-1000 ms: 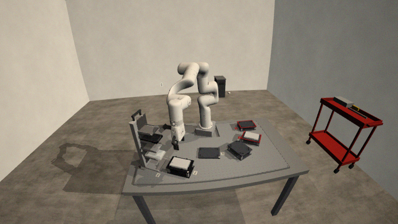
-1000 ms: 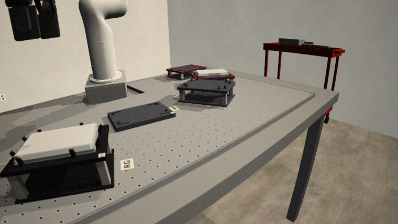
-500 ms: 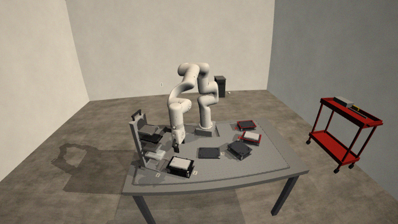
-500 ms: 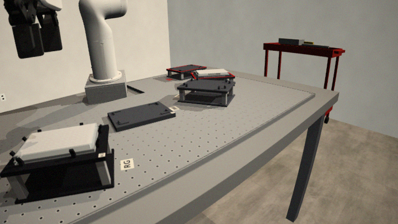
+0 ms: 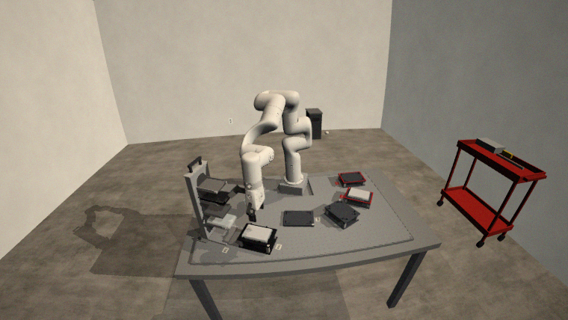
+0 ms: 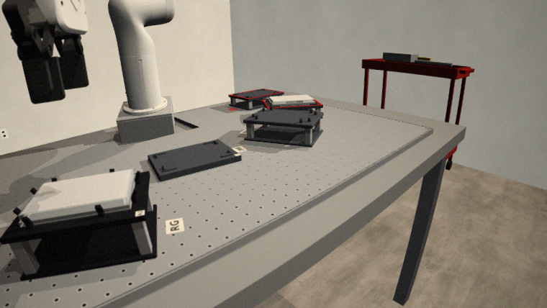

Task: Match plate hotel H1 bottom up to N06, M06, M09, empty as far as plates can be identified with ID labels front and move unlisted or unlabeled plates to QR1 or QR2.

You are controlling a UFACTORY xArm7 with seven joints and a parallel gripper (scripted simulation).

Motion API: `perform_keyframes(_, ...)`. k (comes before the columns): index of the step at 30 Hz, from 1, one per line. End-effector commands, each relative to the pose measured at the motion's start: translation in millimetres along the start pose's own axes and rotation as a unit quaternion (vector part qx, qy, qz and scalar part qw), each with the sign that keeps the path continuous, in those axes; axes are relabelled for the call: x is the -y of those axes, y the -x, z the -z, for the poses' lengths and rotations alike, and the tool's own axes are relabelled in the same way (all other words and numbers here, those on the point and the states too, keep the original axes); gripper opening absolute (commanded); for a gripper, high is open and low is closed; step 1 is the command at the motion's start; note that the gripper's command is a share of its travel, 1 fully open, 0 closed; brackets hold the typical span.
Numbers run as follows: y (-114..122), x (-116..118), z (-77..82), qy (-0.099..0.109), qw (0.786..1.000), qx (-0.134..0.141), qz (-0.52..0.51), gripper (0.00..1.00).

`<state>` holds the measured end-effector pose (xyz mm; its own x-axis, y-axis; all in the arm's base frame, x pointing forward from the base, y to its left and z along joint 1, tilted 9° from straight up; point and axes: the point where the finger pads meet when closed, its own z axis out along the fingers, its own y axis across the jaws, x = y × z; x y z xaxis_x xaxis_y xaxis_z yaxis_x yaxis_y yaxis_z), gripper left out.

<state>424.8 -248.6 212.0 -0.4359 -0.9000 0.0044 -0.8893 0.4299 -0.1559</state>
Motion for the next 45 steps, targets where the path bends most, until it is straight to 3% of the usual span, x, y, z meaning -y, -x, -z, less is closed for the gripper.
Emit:
perform_keyframes(1,0,2,-5.5,-0.002,1.0,0.0,0.0,1.0)
perform_keyframes(36,0,2,-57.3,-0.002,1.0,0.0,0.0,1.0)
perform_keyframes(45,0,2,-59.1,-0.002,1.0,0.0,0.0,1.0)
